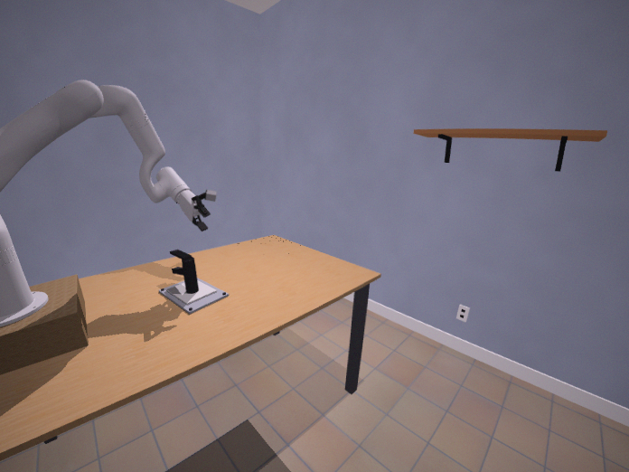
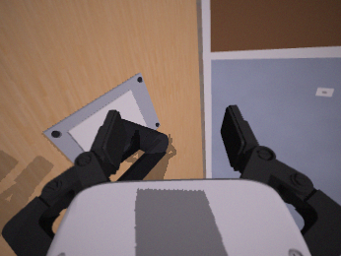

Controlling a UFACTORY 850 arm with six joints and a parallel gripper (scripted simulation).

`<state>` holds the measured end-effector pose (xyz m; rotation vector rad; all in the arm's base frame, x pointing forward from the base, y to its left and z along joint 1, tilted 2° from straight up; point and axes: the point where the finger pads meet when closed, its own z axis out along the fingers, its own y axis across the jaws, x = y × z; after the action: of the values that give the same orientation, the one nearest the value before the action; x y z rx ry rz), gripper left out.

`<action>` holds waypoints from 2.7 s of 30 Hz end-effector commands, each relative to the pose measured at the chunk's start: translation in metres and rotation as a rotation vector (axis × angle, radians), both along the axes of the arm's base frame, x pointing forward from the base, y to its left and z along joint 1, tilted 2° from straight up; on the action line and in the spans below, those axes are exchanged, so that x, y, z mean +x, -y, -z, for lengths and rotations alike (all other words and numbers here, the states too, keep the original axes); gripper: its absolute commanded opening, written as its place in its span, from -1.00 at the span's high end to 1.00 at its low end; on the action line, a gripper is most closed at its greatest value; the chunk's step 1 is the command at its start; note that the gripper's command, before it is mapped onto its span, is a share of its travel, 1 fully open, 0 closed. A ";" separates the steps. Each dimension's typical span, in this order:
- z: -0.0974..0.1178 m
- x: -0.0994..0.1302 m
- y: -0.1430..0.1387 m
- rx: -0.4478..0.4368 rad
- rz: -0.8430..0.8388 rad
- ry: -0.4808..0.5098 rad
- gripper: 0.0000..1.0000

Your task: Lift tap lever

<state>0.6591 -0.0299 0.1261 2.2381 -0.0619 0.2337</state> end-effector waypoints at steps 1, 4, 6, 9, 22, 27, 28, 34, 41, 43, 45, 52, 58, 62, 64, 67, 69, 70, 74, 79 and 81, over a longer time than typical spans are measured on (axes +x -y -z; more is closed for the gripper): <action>0.008 -0.026 0.007 0.111 0.125 0.009 -1.00; 0.012 -0.037 0.008 0.157 0.184 0.019 -1.00; 0.015 -0.045 0.008 0.191 0.229 0.027 -1.00; 0.018 -0.056 0.008 0.241 0.295 0.040 -1.00; 0.027 -0.094 0.000 0.434 0.575 0.116 -1.00; 0.028 -0.105 -0.005 0.506 0.690 0.156 -1.00; 0.028 -0.107 -0.006 0.519 0.713 0.165 -1.00; 0.028 -0.116 -0.012 0.599 0.849 0.219 -1.00; 0.026 -0.122 -0.018 0.679 1.000 0.287 -1.00; 0.024 -0.124 -0.019 0.702 1.046 0.309 -1.00; 0.023 -0.125 -0.020 0.724 1.093 0.333 -1.00; 0.018 -0.126 -0.023 0.791 1.243 0.412 -1.00; 0.015 -0.126 -0.023 0.832 1.344 0.470 -1.00; 0.014 -0.125 -0.023 0.834 1.350 0.473 -1.00; 0.014 -0.125 -0.023 0.834 1.350 0.473 -1.00; 0.014 -0.125 -0.023 0.834 1.350 0.473 -1.00; 0.014 -0.125 -0.023 0.834 1.350 0.473 1.00; 0.014 -0.125 -0.023 0.834 1.350 0.473 1.00; 0.014 -0.125 -0.023 0.834 1.350 0.473 1.00; 0.014 -0.125 -0.023 0.834 1.350 0.473 1.00; 0.014 -0.125 -0.023 0.834 1.350 0.473 1.00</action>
<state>0.5327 -0.0070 0.1109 2.2851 -2.1252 -0.0505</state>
